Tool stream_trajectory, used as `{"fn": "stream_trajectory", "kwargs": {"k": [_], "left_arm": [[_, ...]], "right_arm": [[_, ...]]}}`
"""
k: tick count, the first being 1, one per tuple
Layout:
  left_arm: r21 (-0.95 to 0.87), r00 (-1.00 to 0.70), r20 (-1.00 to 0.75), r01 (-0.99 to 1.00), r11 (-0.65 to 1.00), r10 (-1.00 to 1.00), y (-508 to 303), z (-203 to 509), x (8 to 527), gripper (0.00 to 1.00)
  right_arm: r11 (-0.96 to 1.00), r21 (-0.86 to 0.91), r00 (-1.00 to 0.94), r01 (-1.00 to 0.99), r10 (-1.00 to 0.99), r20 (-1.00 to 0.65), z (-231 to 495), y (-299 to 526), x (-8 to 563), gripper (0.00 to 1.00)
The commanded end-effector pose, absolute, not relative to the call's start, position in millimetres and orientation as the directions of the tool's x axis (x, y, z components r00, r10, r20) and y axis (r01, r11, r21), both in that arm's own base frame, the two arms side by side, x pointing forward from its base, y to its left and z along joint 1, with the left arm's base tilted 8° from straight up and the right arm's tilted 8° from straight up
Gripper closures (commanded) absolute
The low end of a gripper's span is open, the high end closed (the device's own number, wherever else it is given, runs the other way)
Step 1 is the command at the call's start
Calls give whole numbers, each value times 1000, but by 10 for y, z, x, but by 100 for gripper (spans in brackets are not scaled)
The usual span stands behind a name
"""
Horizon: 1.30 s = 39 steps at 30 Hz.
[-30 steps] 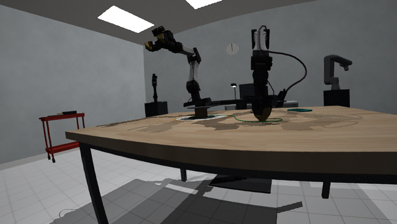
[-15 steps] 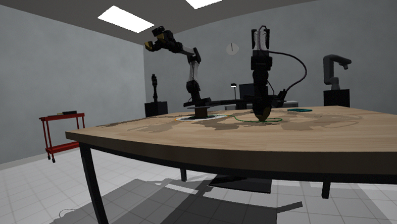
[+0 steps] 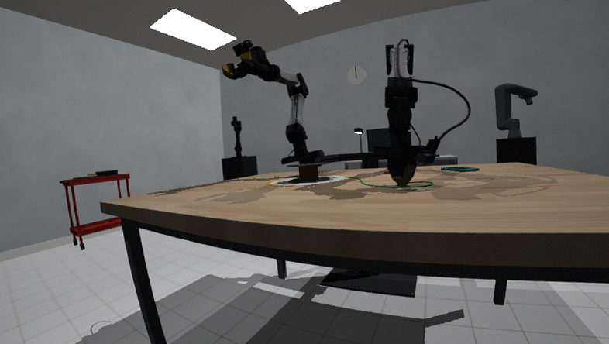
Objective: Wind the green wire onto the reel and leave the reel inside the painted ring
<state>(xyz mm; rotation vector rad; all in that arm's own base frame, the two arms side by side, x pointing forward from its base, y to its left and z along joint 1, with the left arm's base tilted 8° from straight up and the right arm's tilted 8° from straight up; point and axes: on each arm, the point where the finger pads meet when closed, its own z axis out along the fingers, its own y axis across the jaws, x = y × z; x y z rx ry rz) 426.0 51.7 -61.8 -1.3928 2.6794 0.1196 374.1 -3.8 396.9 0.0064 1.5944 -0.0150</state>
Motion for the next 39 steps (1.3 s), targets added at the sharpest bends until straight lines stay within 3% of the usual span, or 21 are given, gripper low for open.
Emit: {"fn": "stream_trajectory", "kwargs": {"k": [1, 16, 39], "left_arm": [[28, -571, -133, -819, 573, -810, 511, -583, 4166, 100], [28, -571, -133, -819, 573, -810, 428, -59, 4241, 100], [28, -571, -133, -819, 573, -810, 417, -97, 4355, 100]], "right_arm": [[1000, 0, 0, 0, 0, -1000, 4021, 0, 3754, 0], [1000, 0, 0, 0, 0, -1000, 4021, 0, 3754, 0], [1000, 0, 0, 0, 0, -1000, 4021, 0, 3754, 0]]}}
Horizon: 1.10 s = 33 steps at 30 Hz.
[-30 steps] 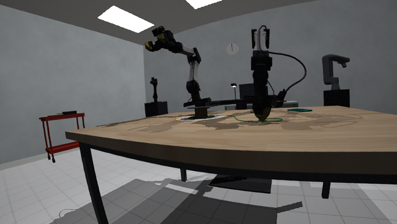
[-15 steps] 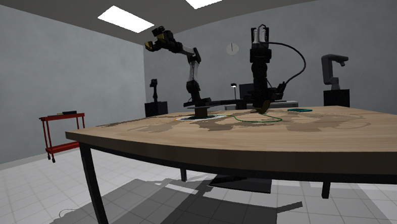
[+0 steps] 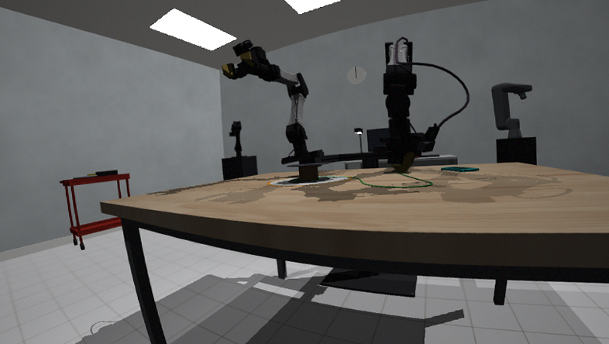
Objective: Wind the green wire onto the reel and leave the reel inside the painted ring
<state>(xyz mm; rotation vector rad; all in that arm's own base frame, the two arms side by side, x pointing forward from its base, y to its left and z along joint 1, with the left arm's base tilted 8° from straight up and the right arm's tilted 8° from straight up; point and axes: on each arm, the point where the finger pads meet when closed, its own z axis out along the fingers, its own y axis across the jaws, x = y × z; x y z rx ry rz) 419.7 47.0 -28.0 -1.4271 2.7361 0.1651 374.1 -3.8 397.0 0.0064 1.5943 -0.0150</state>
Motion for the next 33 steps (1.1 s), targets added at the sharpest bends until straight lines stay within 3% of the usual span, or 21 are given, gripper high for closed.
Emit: {"fn": "stream_trajectory", "kwargs": {"k": [1, 9, 26, 33], "left_arm": [[28, -571, -133, -819, 573, -810, 416, -106, 4356, 100], [28, -571, -133, -819, 573, -810, 412, -174, 4363, 100], [28, -571, -133, -819, 573, -810, 412, -174, 4363, 100], [28, -571, -133, -819, 573, -810, 412, -174, 4363, 100]], "right_arm": [[1000, 0, 0, 0, 0, -1000, 4021, 0, 3754, 0], [1000, 0, 0, 0, 0, -1000, 4021, 0, 3754, 0], [1000, 0, 0, 0, 0, -1000, 4021, 0, 3754, 19], [1000, 0, -4, 0, 0, -1000, 4009, 4, 3747, 19]]}}
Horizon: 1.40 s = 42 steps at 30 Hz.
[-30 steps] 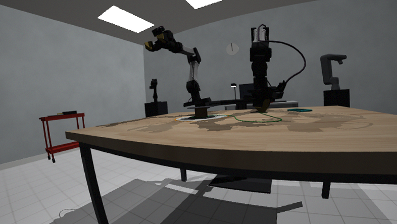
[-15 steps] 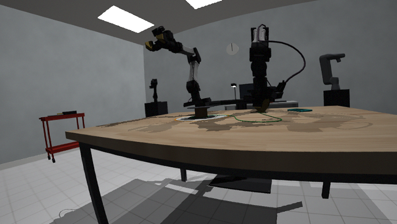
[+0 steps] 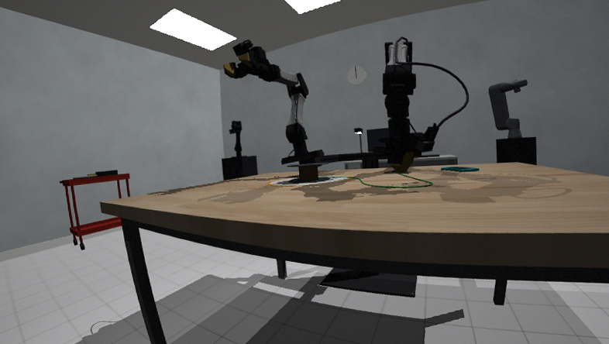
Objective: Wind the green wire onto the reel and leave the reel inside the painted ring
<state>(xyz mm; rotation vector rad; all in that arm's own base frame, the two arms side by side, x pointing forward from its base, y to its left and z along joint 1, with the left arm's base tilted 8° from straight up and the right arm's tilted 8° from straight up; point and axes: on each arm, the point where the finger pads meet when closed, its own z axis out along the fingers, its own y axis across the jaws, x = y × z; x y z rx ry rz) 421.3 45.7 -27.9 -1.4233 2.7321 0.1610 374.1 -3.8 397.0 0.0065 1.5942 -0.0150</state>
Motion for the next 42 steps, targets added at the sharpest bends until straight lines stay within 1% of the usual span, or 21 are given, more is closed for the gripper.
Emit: {"fn": "stream_trajectory", "kwargs": {"k": [1, 15, 23, 30, 32, 42], "left_arm": [[28, -571, -133, -819, 573, -810, 412, -174, 4363, 100], [28, -571, -133, -819, 573, -810, 412, -174, 4363, 100], [28, -571, -133, -819, 573, -810, 412, -174, 4363, 100], [28, -571, -133, -819, 573, -810, 412, -174, 4363, 100], [28, -571, -133, -819, 573, -810, 412, -174, 4363, 100], [28, -571, -133, -819, 573, -810, 412, -174, 4363, 100]], "right_arm": [[1000, 0, -7, 0, 0, -1000, 4000, 8, 3742, 19], [1000, -10, -141, 8, -9, -990, 3637, 128, 3454, 19], [999, -26, -342, 18, -18, -940, 2988, 301, 3145, 19], [999, -47, -556, 25, -25, -831, 2325, 486, 2769, 19], [999, -47, -556, 25, -25, -831, 2325, 486, 2769, 19], [996, -81, -821, 25, -26, -570, 1446, 802, 2261, 19]]}}
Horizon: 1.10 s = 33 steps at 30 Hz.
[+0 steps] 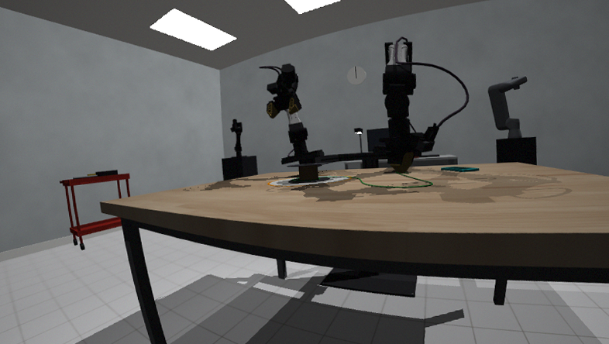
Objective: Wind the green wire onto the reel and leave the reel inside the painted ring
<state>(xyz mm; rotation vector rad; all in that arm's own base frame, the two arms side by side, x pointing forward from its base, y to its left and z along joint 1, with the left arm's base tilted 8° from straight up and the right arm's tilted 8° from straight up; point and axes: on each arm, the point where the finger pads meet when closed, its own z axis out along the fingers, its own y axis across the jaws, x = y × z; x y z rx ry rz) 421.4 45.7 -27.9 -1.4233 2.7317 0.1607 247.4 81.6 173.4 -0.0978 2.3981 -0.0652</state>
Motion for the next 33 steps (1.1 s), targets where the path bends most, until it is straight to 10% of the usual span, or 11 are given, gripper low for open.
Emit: {"fn": "stream_trajectory", "kwargs": {"k": [1, 33], "left_arm": [[28, -571, -133, -819, 573, -810, 412, -174, 4363, 100], [28, -571, -133, -819, 573, -810, 412, -174, 4363, 100]], "right_arm": [[996, -84, -841, 24, -25, -540, 1363, 834, 2210, 19], [992, -125, -999, 3, -4, -55, 533, 1357, 1790, 19]]}}
